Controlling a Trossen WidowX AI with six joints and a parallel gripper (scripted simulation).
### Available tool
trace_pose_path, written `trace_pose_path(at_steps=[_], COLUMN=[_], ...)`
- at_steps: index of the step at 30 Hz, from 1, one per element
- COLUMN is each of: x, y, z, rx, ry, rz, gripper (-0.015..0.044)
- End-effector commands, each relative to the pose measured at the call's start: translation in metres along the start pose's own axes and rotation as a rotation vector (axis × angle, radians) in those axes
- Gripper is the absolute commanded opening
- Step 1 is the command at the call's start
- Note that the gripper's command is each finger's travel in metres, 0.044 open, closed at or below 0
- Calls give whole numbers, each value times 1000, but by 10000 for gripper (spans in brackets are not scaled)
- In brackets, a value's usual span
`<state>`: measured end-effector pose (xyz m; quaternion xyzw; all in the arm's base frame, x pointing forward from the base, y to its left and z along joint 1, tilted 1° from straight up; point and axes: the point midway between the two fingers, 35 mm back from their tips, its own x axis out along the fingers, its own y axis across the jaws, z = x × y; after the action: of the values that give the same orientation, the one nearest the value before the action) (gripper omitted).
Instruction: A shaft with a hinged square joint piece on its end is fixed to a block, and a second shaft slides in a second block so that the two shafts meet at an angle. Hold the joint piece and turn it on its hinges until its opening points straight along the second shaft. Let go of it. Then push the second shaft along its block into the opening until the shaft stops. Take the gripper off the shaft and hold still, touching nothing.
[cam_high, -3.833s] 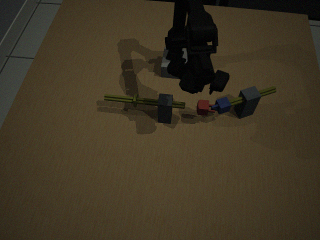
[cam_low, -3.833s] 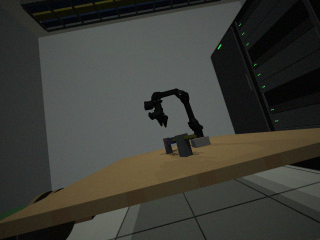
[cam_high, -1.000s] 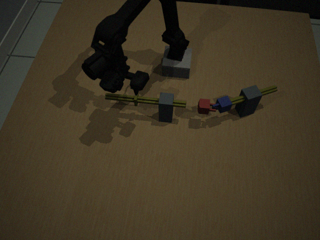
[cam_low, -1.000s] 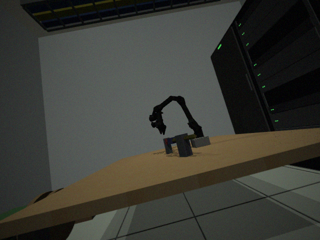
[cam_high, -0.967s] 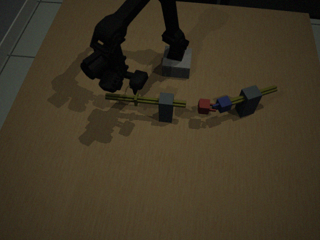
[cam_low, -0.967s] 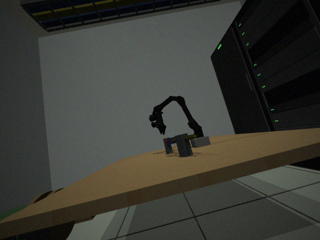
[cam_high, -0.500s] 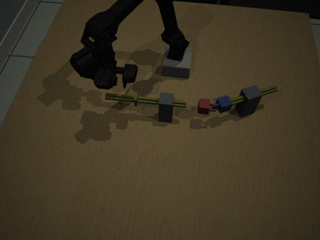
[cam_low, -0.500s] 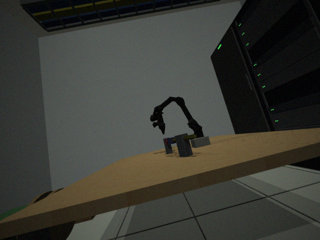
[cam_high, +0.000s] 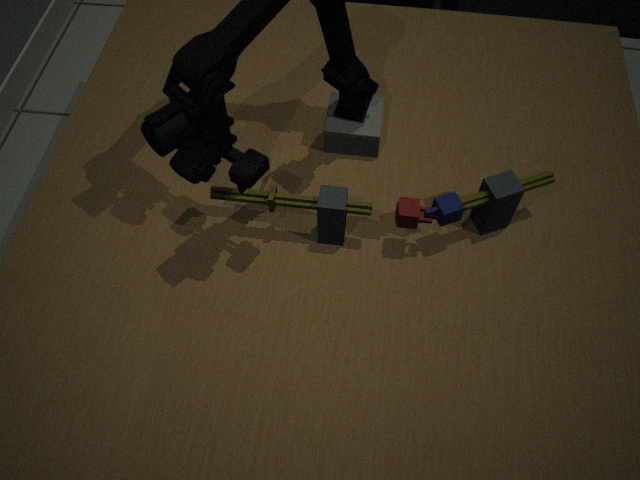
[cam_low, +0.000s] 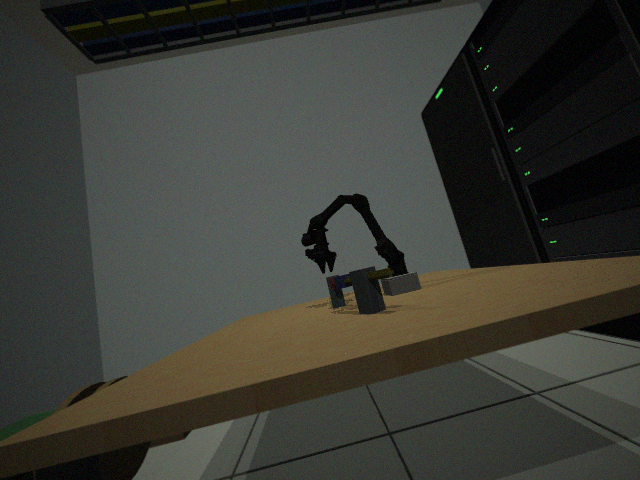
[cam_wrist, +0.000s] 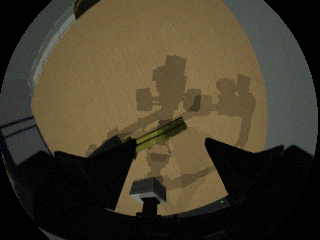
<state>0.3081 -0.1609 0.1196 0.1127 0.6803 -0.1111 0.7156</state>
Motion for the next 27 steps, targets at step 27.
trace_pose_path(at_steps=[27], x=[48], y=[-1], z=[-6], rx=[1006], ry=[-15], rz=[44], gripper=[440])
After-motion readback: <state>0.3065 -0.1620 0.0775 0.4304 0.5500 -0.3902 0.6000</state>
